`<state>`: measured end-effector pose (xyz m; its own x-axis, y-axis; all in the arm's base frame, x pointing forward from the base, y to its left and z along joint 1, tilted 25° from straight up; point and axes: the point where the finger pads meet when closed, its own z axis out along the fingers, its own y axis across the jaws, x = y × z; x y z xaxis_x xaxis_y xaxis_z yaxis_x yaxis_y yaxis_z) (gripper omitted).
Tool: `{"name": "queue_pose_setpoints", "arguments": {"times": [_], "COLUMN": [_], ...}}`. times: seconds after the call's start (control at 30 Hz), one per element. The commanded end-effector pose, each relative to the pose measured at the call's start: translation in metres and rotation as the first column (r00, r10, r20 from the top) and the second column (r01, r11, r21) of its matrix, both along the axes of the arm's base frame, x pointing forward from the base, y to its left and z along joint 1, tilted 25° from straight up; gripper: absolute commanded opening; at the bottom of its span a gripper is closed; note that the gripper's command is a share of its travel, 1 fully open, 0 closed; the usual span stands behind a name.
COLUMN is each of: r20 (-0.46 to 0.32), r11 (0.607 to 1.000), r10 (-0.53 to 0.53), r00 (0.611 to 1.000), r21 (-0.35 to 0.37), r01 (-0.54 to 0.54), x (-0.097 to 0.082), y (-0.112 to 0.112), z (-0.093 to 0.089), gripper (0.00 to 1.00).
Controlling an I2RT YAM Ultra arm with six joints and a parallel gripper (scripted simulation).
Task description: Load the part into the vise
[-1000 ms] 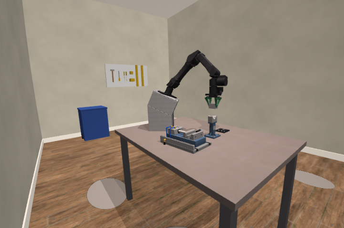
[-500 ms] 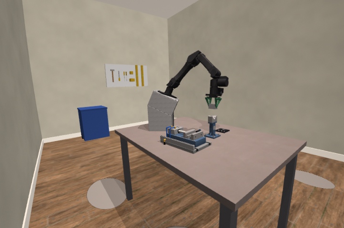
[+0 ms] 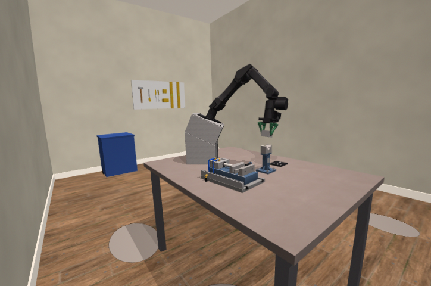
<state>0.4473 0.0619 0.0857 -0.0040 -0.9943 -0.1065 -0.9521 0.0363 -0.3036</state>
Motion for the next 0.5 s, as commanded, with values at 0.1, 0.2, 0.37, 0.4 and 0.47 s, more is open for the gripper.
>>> {"name": "queue_pose_setpoints", "arguments": {"times": [0.1, 0.2, 0.37, 0.4, 0.47], "r20": [0.013, 0.013, 0.017, 0.014, 0.015], "r11": [0.997, 0.994, 0.986, 0.984, 0.98], "r10": [-0.043, -0.049, -0.067, -0.07, -0.078], "r00": [0.999, 0.999, 0.998, 0.997, 0.997], "r21": [-0.064, -0.096, -0.15, -0.162, -0.184], "r01": [0.044, 0.05, 0.068, 0.072, 0.079], "x": [0.0068, 0.0065, 0.0065, 0.0065, 0.0064], "y": [-0.0075, -0.0055, -0.0053, -0.0053, -0.0052], "z": [0.0094, 0.0095, 0.0108, 0.0095, 0.0096], "gripper": [0.0, 0.0, 0.0, 0.0, 0.0]}}
